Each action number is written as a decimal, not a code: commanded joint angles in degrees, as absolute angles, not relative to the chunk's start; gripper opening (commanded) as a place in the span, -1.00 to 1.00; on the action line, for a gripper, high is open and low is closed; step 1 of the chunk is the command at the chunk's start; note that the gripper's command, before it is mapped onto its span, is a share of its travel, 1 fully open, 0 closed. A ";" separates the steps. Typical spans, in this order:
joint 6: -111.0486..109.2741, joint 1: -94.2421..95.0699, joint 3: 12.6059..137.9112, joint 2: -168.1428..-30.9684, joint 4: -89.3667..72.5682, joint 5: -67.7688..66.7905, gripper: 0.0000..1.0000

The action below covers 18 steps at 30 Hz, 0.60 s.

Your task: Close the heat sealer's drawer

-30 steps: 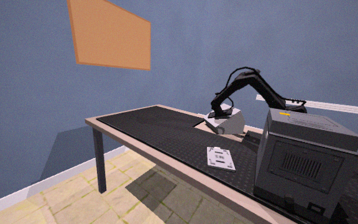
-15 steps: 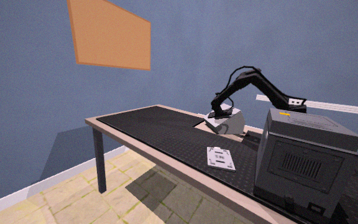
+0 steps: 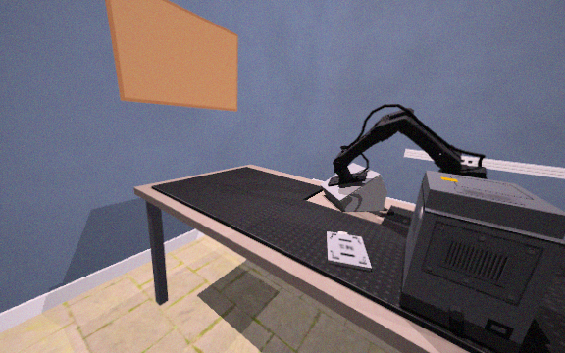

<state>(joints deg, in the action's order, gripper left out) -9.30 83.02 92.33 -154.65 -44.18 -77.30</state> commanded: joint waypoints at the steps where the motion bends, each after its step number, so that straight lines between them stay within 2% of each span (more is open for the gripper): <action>1: -6.89 84.39 95.15 -153.85 -46.96 -77.51 -0.40; 18: -5.84 84.42 95.84 -154.10 -48.35 -77.58 -0.40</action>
<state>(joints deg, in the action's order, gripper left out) -6.74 83.02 93.36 -154.65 -47.64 -77.25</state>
